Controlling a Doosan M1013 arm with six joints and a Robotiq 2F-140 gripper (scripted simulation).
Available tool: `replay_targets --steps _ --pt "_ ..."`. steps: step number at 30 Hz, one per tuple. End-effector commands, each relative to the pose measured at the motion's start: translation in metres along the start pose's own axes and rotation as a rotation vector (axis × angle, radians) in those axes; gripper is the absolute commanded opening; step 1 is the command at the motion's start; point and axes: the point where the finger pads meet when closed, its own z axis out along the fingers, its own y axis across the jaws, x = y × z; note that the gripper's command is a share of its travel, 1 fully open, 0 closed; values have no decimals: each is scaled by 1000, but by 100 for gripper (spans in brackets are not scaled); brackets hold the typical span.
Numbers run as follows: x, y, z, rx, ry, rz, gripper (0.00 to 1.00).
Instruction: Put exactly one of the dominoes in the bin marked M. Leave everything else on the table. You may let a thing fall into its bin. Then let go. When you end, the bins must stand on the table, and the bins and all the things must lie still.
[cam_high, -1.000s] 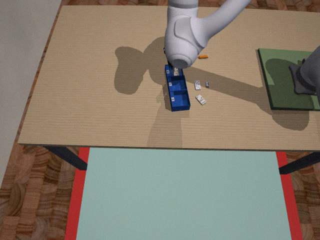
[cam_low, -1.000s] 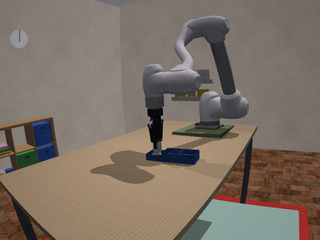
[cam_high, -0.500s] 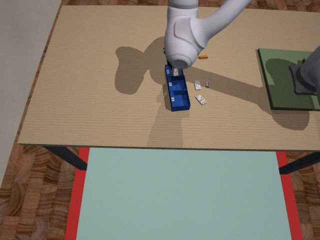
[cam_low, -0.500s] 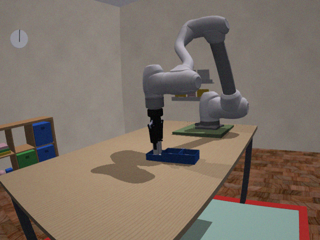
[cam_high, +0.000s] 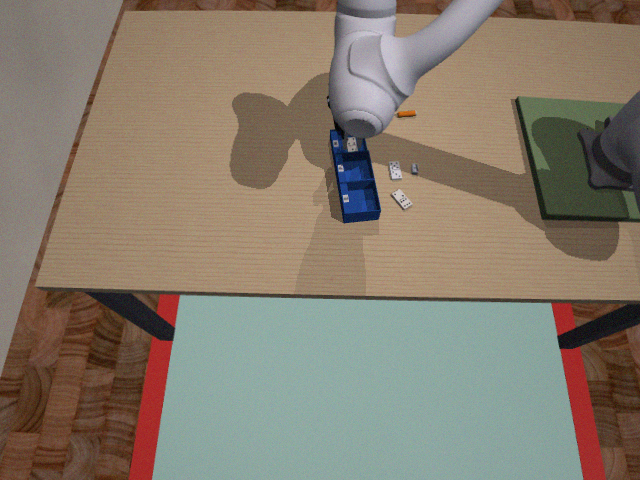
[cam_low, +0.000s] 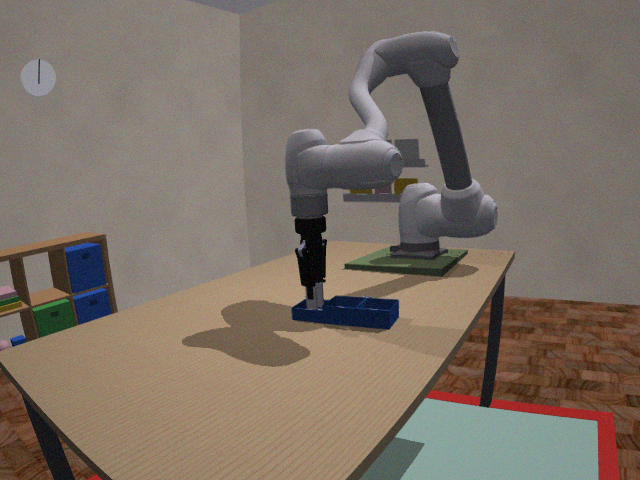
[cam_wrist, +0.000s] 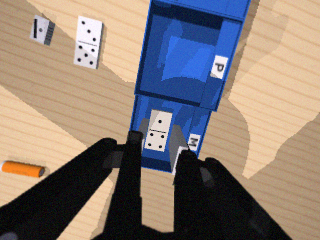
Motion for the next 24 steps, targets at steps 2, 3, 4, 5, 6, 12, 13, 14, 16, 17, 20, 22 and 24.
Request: replay_targets --steps 2,3,4,5,6,12,13,14,16,17,20,22,24 --pt "0 0 -3 0 0 0 19" --pt "0 0 -4 0 0 0 19" --pt "0 0 -5 0 0 0 19" --pt "0 0 -7 0 0 0 19" --pt "0 0 -8 0 0 0 19" --pt "0 0 -15 0 0 0 19" --pt "0 0 -15 0 0 0 19" --pt "0 0 -16 0 0 0 19" --pt "0 0 -19 0 0 0 19" --pt "0 0 -20 0 0 0 19" --pt "0 0 -24 0 0 0 19" --pt "0 0 -27 0 0 0 19" --pt "0 0 -37 0 0 0 19"
